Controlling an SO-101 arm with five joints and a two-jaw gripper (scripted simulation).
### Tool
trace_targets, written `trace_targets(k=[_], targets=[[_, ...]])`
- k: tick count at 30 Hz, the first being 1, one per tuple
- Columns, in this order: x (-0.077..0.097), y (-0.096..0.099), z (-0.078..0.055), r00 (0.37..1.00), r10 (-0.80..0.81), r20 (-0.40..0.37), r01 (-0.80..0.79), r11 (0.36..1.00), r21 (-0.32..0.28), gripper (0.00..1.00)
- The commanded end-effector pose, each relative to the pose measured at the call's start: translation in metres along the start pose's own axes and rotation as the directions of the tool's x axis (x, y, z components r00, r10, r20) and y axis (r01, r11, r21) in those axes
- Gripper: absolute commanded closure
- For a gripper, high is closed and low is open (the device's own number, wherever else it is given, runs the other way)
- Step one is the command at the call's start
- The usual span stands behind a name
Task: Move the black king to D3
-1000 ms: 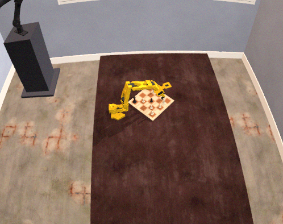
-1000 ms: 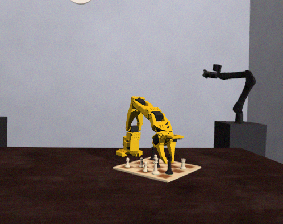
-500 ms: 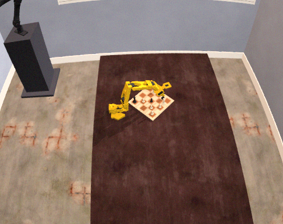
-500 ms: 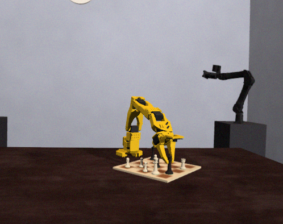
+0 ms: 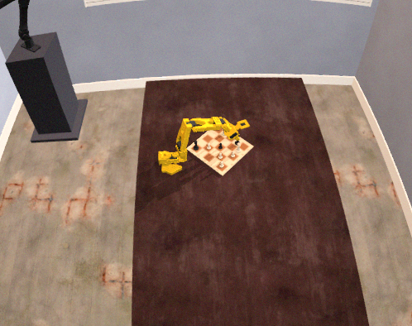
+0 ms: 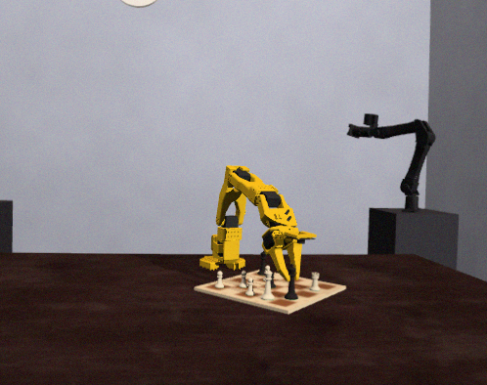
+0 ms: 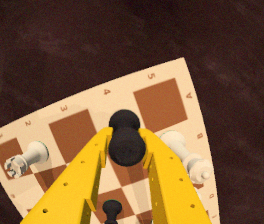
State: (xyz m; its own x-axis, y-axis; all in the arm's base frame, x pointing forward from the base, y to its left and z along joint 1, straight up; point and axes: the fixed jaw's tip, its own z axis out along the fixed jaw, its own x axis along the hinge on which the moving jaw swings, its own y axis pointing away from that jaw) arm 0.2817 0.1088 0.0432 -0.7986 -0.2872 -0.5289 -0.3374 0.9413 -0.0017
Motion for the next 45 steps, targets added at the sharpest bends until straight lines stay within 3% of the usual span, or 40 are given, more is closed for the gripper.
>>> trace_targets(k=[1, 22, 30, 45], targets=[[0.001, -0.002, 0.002, 1.000, 0.005, -0.001, -0.005, 1.000, 0.003, 1.00], [-0.001, -0.003, -0.002, 1.000, 0.005, -0.001, -0.005, 1.000, 0.005, 1.00], [-0.006, -0.004, -0.009, 1.000, 0.005, -0.001, -0.005, 1.000, 0.007, 1.00], [-0.023, -0.004, -0.038, 1.000, 0.005, -0.001, -0.005, 1.000, 0.007, 1.00]])
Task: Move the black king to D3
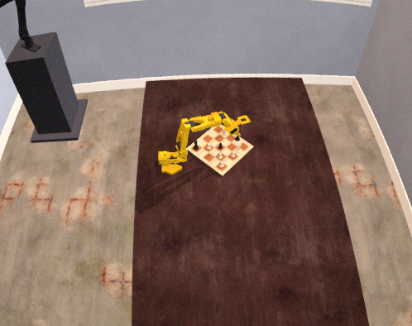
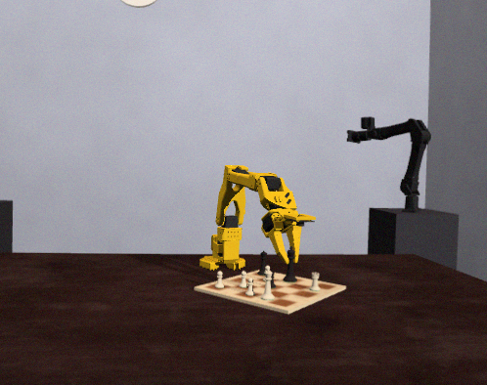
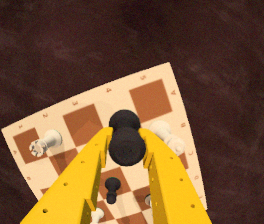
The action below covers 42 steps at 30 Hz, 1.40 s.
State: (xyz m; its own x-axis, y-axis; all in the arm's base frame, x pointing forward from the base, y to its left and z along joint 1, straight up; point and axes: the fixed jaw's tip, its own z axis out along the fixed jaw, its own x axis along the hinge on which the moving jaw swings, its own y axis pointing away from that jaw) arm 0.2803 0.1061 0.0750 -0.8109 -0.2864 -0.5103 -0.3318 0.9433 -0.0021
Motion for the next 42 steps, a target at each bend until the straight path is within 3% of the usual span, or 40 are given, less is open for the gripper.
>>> trace_targets(k=[1, 11, 26, 34, 36, 42], targets=[[-0.008, -0.002, -0.010, 1.000, 0.000, 0.021, 0.000, 1.000, 0.003, 1.00], [-0.014, -0.002, -0.021, 1.000, 0.000, 0.021, 0.000, 1.000, 0.003, 1.00], [-0.011, -0.003, -0.025, 1.000, 0.001, 0.020, -0.001, 1.000, 0.004, 1.00], [0.022, -0.006, -0.043, 1.000, 0.011, 0.016, -0.011, 1.000, 0.011, 1.00], [0.022, -0.006, -0.043, 1.000, 0.011, 0.016, -0.011, 1.000, 0.011, 1.00], [0.058, -0.009, -0.063, 1.000, 0.026, 0.012, -0.026, 0.999, 0.021, 1.00]])
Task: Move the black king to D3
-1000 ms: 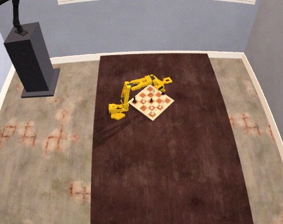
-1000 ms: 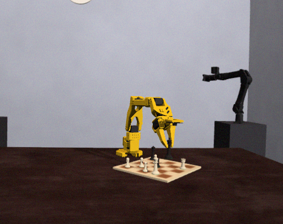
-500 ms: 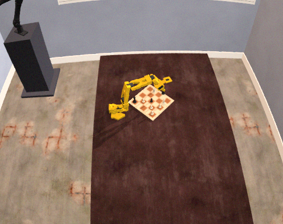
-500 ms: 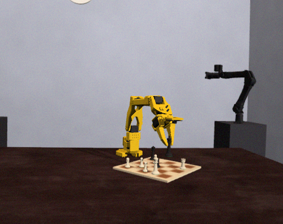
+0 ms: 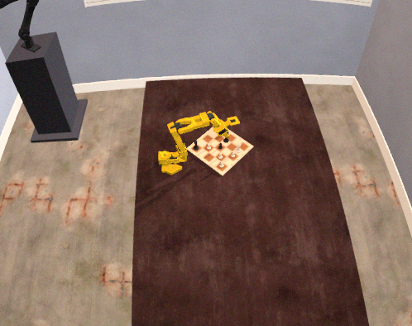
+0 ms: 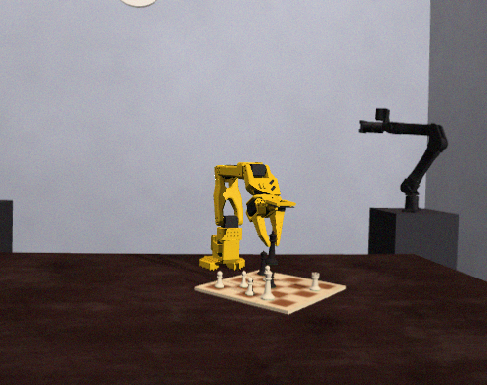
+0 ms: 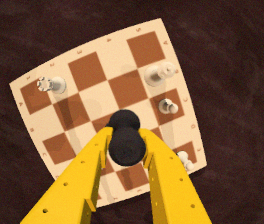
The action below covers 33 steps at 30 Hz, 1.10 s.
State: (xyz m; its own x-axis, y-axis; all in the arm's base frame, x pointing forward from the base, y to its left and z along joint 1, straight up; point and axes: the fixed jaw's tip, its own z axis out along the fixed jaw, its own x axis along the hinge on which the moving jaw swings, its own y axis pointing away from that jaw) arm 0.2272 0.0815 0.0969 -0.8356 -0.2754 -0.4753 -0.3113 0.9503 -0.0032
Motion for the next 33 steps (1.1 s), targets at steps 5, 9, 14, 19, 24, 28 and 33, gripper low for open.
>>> trace_targets(k=[5, 9, 14, 19, 24, 28, 33], targets=[[0.042, -0.006, -0.025, 0.999, 0.021, 0.049, -0.022, 1.000, 0.016, 1.00], [0.050, -0.007, -0.029, 0.999, 0.026, 0.048, -0.027, 0.999, 0.019, 1.00], [0.051, -0.007, -0.029, 0.998, 0.026, 0.048, -0.027, 0.999, 0.020, 1.00], [0.051, -0.007, -0.029, 0.998, 0.026, 0.048, -0.027, 0.999, 0.020, 1.00], [0.051, -0.006, -0.030, 0.999, 0.021, 0.048, -0.022, 1.000, 0.017, 1.00], [0.051, -0.005, -0.031, 0.999, 0.014, 0.048, -0.015, 1.000, 0.013, 1.00], [0.051, -0.004, -0.033, 0.999, 0.009, 0.048, -0.009, 1.000, 0.010, 1.00]])
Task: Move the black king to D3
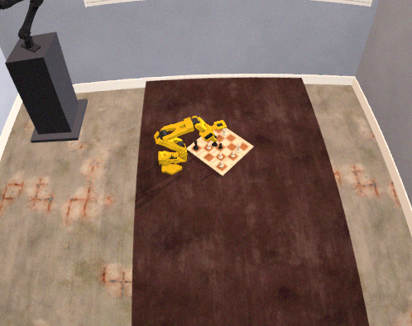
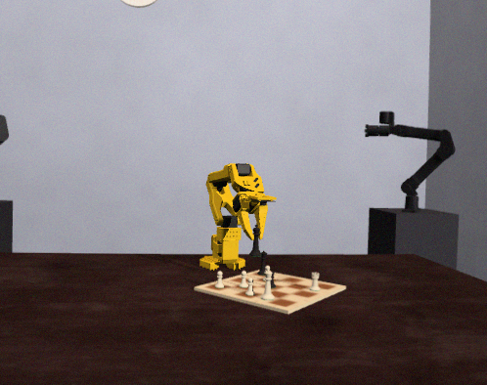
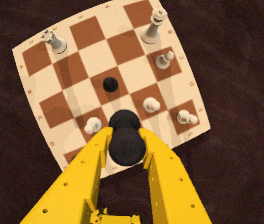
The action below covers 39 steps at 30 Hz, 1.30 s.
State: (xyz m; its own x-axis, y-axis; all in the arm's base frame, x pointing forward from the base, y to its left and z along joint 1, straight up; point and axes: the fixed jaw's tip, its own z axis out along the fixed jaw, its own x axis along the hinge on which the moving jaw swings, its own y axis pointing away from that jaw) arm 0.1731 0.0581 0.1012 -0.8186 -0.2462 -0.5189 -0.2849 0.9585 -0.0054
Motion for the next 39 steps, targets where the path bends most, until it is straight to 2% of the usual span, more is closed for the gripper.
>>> trace_targets(k=[1, 29, 39], targets=[[0.002, 0.002, -0.001, 1.000, -0.014, -0.002, 0.014, 1.000, -0.006, 1.00], [0.000, 0.005, 0.000, 1.000, -0.027, -0.002, 0.027, 1.000, -0.014, 1.00], [0.005, 0.005, 0.009, 1.000, -0.027, -0.002, 0.027, 1.000, -0.014, 1.00]])
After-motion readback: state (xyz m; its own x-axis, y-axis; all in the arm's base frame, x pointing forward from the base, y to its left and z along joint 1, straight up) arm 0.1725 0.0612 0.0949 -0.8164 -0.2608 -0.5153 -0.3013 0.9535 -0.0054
